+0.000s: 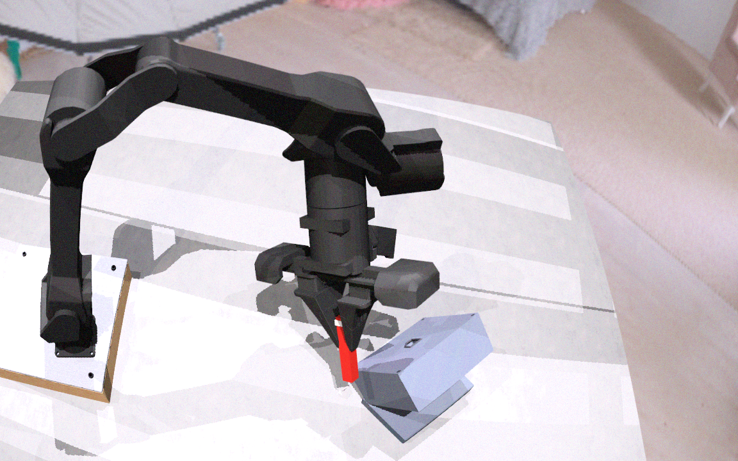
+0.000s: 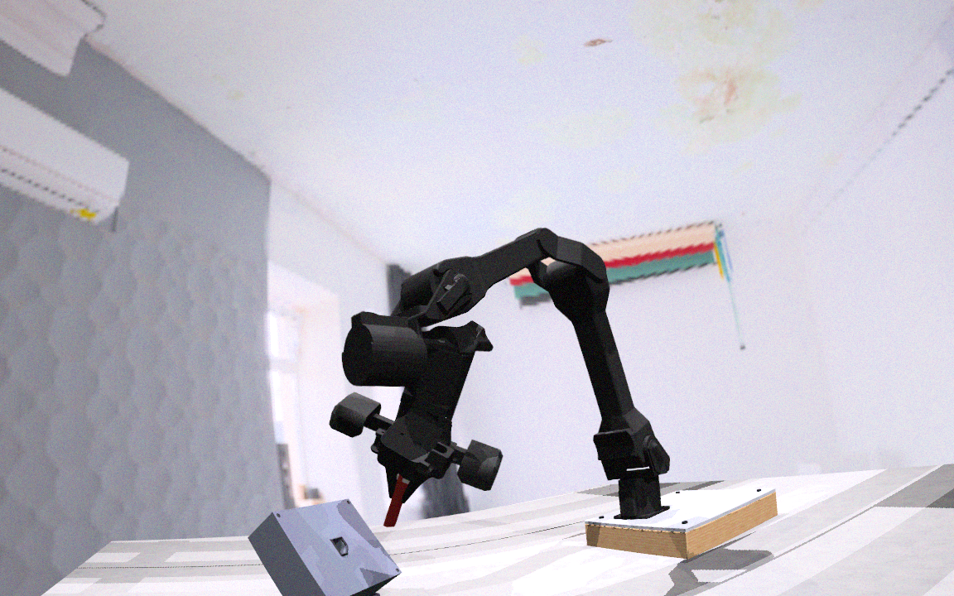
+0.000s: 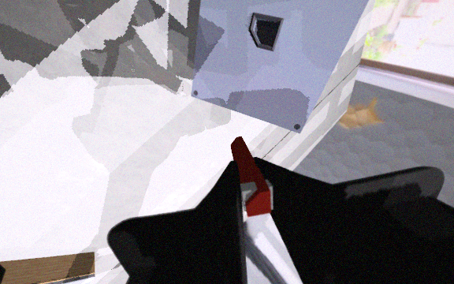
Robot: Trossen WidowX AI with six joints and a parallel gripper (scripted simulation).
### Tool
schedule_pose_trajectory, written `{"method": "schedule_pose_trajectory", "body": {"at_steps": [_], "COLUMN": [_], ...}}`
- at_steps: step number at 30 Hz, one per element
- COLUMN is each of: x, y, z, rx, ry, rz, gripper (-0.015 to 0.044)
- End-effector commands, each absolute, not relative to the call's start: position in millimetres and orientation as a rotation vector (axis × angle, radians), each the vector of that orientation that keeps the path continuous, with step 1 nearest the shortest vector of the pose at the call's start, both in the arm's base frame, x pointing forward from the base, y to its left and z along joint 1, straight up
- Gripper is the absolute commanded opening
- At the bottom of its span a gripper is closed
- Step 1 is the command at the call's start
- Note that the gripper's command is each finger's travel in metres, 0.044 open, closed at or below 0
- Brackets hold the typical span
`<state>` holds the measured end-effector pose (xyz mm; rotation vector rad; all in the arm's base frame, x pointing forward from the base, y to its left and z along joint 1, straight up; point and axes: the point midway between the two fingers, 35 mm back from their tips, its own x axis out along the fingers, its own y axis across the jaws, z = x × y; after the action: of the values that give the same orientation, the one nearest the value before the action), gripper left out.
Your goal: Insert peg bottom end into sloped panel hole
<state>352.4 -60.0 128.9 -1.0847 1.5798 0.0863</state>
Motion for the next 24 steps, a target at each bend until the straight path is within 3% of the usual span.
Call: {"method": "schedule_pose_trajectory", "body": {"at_steps": [1,24], "x": [355,364], "y": [-56,-29], "z": [128,133], "rx": [-1.142,-1.469], "ry": [1.580,1.550], "rz": [0.116,0.283], "gripper": [0.0000,0.0000]}}
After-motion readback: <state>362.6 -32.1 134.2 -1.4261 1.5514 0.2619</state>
